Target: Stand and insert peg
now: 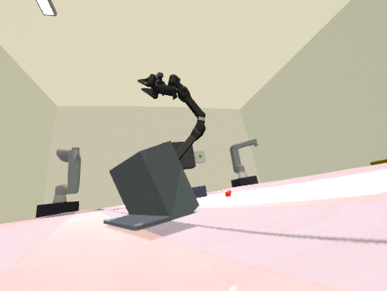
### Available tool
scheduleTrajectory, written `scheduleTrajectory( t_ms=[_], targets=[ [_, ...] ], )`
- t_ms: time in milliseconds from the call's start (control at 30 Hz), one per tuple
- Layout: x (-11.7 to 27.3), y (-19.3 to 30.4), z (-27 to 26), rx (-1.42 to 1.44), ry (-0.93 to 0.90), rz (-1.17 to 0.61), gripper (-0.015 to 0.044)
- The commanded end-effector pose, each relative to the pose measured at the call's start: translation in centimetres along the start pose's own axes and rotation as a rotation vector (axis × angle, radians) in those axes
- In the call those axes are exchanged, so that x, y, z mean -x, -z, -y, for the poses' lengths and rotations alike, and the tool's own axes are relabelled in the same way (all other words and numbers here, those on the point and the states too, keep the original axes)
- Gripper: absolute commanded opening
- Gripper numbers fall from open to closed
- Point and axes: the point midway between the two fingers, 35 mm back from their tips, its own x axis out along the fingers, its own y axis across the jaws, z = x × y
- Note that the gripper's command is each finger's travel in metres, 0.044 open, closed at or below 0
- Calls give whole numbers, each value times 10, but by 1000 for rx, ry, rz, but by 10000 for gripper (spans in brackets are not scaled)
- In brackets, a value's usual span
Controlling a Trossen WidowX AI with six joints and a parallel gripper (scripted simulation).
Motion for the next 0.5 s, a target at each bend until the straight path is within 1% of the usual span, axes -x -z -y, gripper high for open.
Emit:
scheduleTrajectory(
  t_ms=[0,267,467],
  targets=[
    [-23,17,-15,-65,-98,-62,440],
    [-62,53,-59,-182,-298,-201,440],
    [-79,78,-101,-243,-444,-312,440]
  ],
)
